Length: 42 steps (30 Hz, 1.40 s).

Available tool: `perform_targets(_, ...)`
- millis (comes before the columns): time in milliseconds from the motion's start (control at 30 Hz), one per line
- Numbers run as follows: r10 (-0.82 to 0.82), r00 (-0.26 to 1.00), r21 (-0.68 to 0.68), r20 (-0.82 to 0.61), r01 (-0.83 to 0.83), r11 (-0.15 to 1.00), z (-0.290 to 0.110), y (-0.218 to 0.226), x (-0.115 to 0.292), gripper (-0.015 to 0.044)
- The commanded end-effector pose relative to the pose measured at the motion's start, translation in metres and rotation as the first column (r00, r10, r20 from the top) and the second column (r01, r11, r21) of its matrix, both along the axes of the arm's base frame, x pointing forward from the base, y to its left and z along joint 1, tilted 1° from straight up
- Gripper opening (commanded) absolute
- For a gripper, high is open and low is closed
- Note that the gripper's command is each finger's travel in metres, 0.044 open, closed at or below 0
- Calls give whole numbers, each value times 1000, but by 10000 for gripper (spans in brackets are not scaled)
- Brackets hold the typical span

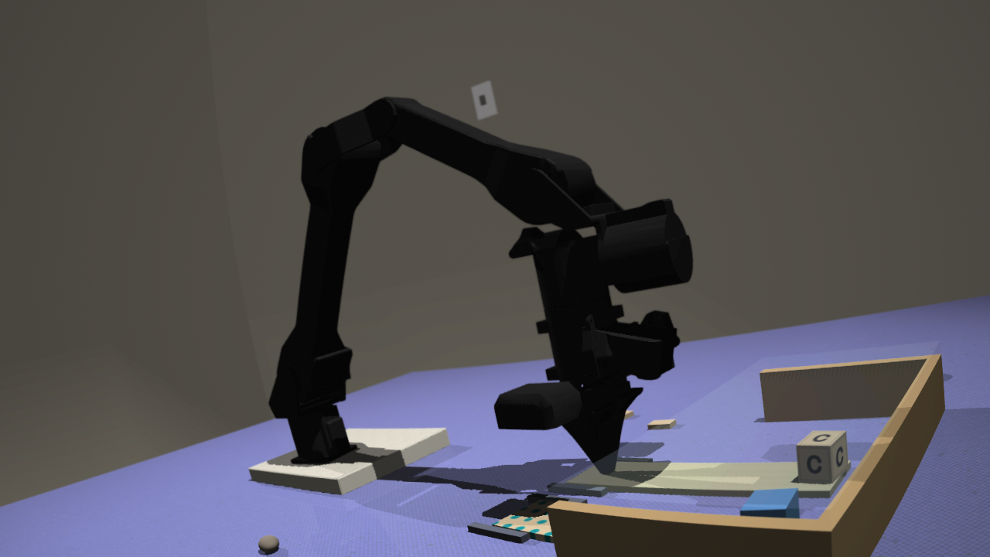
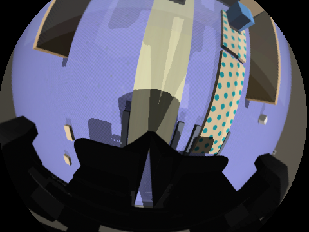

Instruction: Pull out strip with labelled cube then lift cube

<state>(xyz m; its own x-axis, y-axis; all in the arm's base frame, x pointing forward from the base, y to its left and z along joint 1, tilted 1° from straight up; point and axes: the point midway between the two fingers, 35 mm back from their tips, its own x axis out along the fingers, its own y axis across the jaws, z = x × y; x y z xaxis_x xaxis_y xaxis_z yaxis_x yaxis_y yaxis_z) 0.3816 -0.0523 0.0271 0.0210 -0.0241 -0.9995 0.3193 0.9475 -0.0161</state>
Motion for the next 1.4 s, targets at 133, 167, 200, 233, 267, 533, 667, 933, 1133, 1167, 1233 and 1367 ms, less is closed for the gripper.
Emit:
perform_targets(133,-6,1000,6,-1,6,1000,-2,1,0,0)
perform_targets(167,-6,1000,6,-1,6,1000,-2,1,0,0)
perform_targets(200,-6,1000,6,-1,6,1000,-2,1,0,0)
perform_targets(233,-6,1000,6,-1,6,1000,-2,1,0,0)
perform_targets(267,-6,1000,6,-1,6,1000,-2,1,0,0)
perform_targets(533,-6,1000,6,-1,6,1000,-3,1,0,0)
perform_targets(667,-6,1000,6,-1,6,1000,-4,1,0,0)
perform_targets(933,-6,1000,6,-1,6,1000,-4,1,0,0)
perform_targets(1133,-6,1000,6,-1,6,1000,-5,1,0,0)
perform_targets(1167,-6,1000,6,-1,6,1000,-5,1,0,0)
perform_targets(1233,-6,1000,6,-1,6,1000,-5,1,1,0)
perform_targets(1367,-6,1000,6,-1,6,1000,-6,1,1,0)
